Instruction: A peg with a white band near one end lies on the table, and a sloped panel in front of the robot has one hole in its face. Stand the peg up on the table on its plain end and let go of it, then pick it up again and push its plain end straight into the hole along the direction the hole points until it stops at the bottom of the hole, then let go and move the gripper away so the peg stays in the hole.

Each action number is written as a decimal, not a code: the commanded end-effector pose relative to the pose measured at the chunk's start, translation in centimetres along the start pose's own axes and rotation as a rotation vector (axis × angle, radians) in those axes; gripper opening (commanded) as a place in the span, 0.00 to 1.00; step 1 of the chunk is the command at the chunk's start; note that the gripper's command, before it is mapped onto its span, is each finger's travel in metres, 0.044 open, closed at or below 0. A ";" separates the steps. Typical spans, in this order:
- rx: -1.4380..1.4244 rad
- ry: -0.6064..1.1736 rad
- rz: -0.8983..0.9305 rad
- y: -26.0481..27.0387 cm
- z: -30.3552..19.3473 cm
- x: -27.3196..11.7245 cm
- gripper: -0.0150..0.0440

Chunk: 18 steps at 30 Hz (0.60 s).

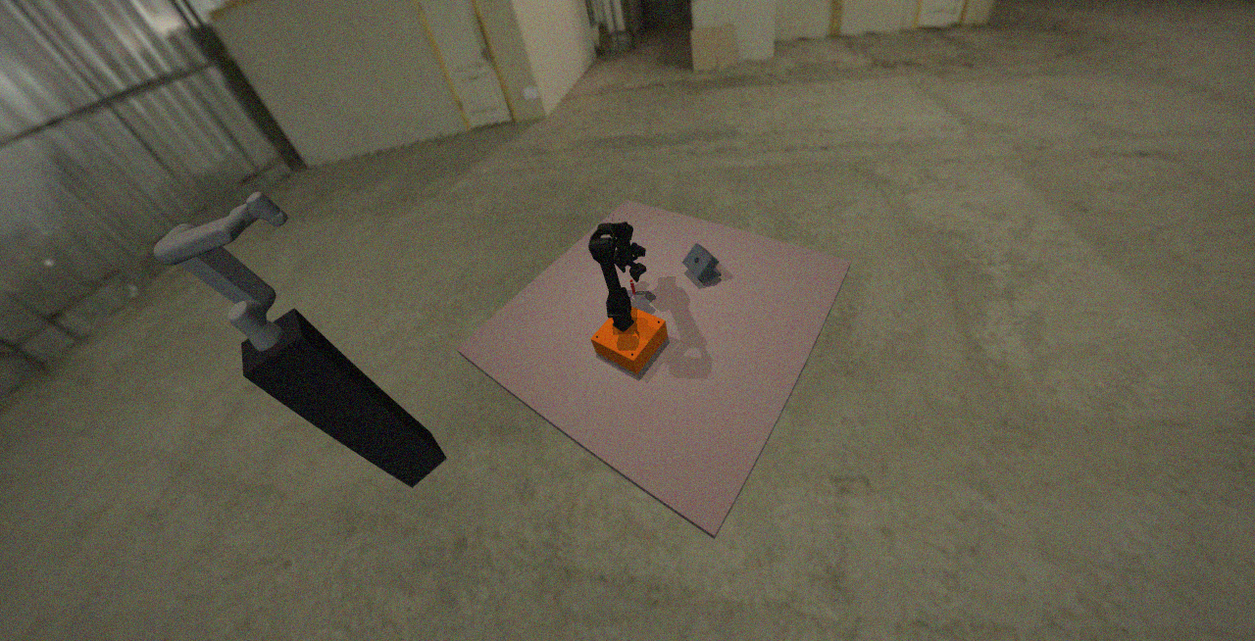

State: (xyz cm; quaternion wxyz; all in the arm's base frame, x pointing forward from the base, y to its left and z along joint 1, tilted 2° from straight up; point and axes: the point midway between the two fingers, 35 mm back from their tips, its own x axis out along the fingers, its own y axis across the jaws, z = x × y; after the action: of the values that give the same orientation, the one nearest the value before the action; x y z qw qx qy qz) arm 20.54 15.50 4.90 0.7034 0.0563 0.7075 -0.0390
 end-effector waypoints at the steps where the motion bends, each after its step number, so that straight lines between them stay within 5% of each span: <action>1: -0.022 0.003 0.004 0.1 0.0 0.2 1.00; 18: -0.022 0.003 0.005 0.2 0.1 2.8 1.00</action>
State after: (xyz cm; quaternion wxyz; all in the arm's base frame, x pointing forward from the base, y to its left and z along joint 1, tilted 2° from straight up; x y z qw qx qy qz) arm 20.73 15.72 2.79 0.7047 0.0510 0.7069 -0.0321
